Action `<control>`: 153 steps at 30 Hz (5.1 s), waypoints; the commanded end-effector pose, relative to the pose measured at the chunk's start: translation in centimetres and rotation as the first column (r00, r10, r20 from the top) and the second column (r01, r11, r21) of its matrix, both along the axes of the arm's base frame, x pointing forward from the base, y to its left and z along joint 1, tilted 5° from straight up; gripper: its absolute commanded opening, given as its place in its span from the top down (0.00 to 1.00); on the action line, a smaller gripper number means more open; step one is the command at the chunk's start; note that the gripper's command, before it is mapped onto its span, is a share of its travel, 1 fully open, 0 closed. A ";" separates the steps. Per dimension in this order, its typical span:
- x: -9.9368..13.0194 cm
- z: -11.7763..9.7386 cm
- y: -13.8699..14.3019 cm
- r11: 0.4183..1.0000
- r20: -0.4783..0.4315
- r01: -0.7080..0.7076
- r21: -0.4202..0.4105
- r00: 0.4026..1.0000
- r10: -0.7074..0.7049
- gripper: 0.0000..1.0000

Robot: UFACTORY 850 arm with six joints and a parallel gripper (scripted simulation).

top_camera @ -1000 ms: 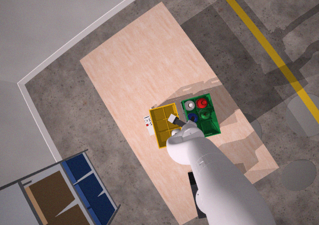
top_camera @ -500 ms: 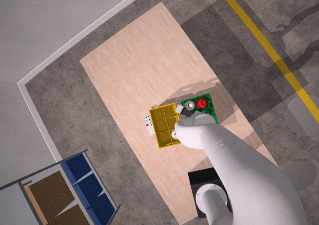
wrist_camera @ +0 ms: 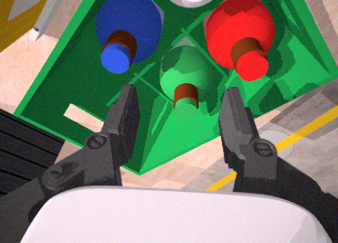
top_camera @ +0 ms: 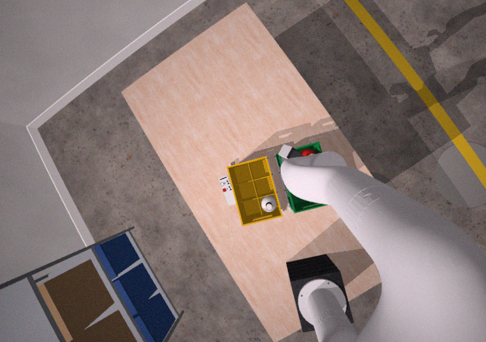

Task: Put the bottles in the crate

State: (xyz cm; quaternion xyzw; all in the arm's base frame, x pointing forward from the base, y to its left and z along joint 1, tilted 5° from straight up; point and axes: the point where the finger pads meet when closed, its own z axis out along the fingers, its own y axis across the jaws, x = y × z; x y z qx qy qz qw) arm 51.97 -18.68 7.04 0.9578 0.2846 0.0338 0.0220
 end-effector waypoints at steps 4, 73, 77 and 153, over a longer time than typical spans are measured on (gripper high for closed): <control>1.6 0.2 -3.4 1.000 0.002 -0.001 0.004 1.000 0.001 0.35; 3.4 -5.6 -6.4 1.000 0.002 -0.001 0.004 1.000 0.001 0.35; 3.4 -6.1 -6.4 1.000 0.002 -0.001 0.004 1.000 0.001 0.35; 3.5 -7.7 -6.4 1.000 0.002 -0.001 0.004 1.000 0.001 1.00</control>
